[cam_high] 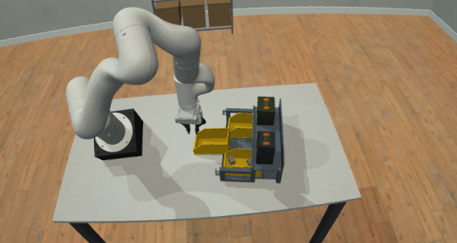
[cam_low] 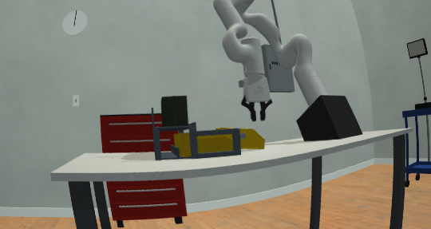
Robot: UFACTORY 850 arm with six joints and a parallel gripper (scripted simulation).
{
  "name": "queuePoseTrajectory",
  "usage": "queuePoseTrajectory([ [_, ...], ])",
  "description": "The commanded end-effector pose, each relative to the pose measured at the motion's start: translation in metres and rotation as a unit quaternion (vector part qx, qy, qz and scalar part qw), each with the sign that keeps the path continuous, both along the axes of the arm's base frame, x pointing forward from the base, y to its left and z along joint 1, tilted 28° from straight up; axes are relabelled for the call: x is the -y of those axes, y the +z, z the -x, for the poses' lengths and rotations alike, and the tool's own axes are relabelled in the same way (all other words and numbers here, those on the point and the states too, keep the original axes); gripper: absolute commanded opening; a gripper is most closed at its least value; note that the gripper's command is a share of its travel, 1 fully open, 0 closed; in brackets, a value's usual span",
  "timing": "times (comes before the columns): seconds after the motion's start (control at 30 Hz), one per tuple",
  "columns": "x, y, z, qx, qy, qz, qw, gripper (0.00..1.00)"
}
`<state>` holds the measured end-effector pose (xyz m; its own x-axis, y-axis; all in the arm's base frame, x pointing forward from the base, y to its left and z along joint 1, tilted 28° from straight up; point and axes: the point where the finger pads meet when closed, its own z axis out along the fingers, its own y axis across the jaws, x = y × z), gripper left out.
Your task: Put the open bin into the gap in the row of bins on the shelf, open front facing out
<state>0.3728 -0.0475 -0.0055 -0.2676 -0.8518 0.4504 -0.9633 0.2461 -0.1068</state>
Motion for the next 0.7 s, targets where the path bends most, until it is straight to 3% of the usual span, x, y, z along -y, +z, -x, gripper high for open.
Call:
queuePoseTrajectory([
  [0.0,-0.0003,0.0003,-0.0009,0.001,0.000,0.000,1.000,0.34],
  [0.2,-0.0003,0.0003,-0.0009,0.001,0.000,0.000,1.000,0.34],
  [0.23,-0.0003,0.0003,-0.0008,0.001,0.000,0.000,1.000,1.00],
  [0.67,-0.0003,0.0003,-0.0008,0.001,0.000,0.000,1.000,1.00],
])
